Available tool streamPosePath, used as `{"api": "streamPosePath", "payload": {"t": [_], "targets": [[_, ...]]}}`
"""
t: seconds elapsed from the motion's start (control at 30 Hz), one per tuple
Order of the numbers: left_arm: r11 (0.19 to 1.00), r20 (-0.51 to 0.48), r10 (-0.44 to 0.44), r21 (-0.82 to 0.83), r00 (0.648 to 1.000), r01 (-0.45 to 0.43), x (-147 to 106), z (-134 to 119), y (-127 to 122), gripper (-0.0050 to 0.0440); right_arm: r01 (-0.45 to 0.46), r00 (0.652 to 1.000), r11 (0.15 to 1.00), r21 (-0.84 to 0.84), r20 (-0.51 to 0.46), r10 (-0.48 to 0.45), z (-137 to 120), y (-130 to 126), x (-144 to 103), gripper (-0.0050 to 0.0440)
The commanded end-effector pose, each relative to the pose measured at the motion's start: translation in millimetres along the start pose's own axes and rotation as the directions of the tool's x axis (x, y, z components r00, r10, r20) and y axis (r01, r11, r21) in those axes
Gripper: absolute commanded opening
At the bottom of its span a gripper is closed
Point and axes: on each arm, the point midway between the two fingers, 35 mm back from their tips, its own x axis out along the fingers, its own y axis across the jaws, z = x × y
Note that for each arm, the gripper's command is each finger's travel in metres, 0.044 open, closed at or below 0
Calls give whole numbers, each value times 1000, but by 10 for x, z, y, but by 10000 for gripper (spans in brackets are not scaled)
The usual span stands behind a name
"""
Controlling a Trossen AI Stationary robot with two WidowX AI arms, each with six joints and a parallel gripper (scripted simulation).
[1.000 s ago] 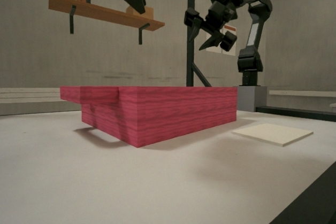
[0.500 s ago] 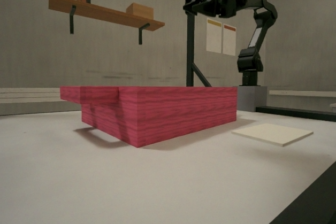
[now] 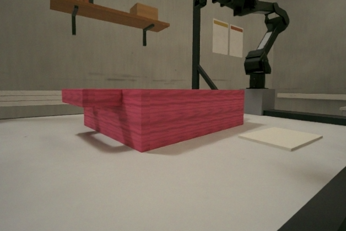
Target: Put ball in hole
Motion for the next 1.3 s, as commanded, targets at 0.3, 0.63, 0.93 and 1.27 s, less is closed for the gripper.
{"api": "streamPosePath", "payload": {"t": [0.3, 0.63, 0.93, 1.27], "targets": [[1000, 46, -2, -2, 999, 2, -29, 182, -12, 183, 4, 999, 1000, 3, 35, -4, 144, 3, -21, 183], [1000, 38, 1, 6, 999, -1, -14, 161, -8, 183, 6, 999, 1000, -3, 35, -6, 147, 2, -16, 183], [1000, 32, 1, 7, 999, -2, -4, 143, -8, 183, 6, 1000, 1000, -4, 31, -6, 129, 2, -10, 183], [1000, 32, 2, 7, 999, -2, -3, 143, -8, 183, 6, 1000, 1000, -4, 24, -6, 103, 2, -5, 183]]}}
